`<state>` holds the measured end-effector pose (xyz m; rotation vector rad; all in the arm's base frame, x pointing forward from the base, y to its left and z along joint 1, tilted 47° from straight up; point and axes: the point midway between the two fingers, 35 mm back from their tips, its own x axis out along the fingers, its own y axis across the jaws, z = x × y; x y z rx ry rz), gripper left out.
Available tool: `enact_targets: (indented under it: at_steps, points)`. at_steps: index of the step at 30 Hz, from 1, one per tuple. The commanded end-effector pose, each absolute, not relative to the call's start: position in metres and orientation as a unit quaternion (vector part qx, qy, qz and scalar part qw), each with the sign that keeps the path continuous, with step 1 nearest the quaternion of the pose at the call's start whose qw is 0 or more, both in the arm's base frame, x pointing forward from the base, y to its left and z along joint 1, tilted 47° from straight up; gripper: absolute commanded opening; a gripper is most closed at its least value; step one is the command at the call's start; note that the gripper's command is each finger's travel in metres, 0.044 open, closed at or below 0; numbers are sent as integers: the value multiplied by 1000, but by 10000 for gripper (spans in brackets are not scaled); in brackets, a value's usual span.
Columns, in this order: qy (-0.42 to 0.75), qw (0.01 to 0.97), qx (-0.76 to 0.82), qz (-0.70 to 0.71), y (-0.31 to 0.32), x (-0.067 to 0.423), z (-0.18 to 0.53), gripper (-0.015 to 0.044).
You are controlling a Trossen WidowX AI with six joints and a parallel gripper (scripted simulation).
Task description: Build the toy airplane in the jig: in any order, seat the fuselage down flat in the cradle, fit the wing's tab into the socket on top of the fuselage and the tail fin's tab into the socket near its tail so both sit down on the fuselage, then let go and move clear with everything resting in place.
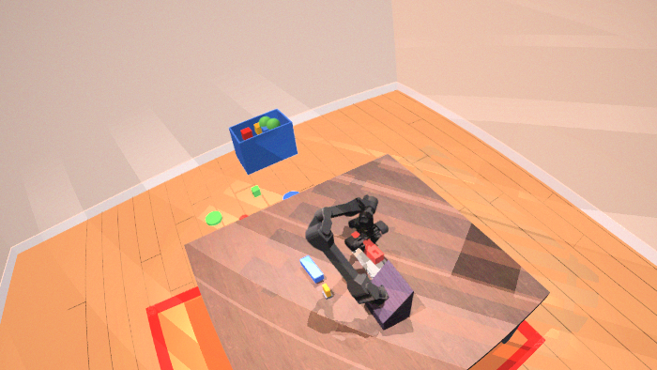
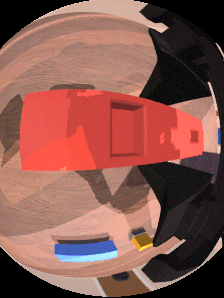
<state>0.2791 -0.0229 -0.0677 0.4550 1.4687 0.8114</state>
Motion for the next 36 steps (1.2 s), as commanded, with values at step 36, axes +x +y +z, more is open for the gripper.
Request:
enact_targets:
  at_steps: [36]
  points:
    - [647,646,194,356,1,275,-96,183]
